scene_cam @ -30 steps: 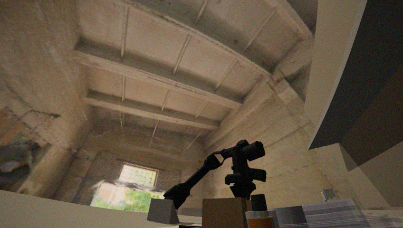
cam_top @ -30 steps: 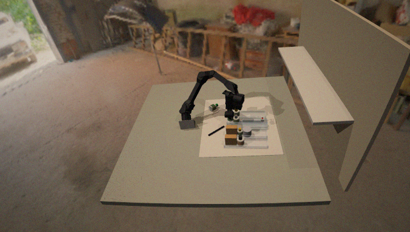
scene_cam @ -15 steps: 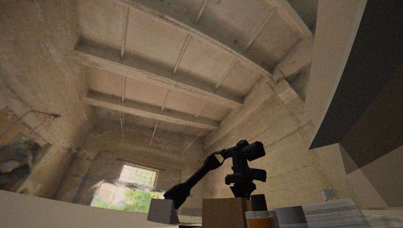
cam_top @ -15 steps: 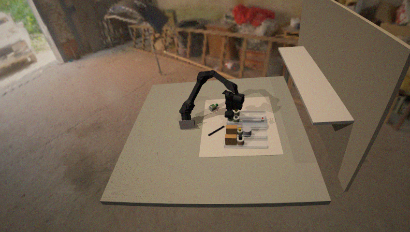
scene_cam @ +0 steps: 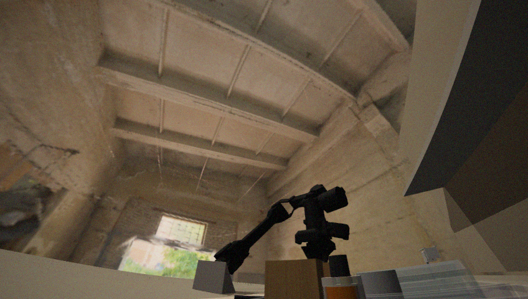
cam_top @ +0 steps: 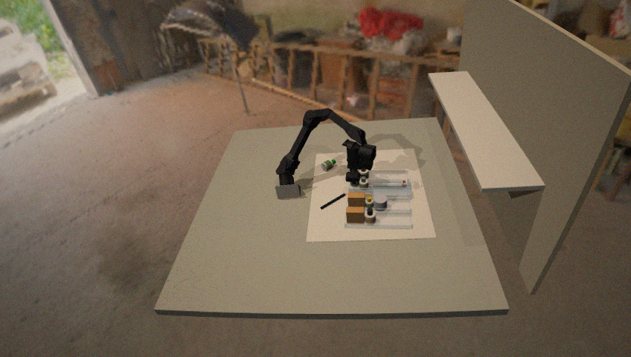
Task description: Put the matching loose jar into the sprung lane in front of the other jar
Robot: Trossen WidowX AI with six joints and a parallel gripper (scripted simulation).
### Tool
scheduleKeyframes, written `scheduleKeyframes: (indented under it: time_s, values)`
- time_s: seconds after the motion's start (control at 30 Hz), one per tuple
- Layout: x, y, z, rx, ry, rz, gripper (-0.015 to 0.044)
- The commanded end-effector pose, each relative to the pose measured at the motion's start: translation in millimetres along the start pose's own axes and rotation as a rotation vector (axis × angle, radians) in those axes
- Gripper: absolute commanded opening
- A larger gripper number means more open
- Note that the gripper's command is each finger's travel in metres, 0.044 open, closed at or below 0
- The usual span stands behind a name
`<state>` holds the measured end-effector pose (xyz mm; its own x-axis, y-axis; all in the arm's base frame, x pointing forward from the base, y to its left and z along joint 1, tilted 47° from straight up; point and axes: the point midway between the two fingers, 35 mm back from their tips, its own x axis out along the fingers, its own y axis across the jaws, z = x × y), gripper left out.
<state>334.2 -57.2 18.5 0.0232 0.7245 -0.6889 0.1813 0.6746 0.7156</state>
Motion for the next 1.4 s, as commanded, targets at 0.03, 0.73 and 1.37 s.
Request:
scheduleKeyframes:
  time_s: [0.03, 0.73, 1.37]
  values:
    - [4, 3, 4, -0.012, -0.011, 0.01, 0.0]
    - [11, 3, 3, -0.012, -0.011, 0.01, 0.0]
    - [17, 3, 2, -0.012, -0.011, 0.01, 0.0]
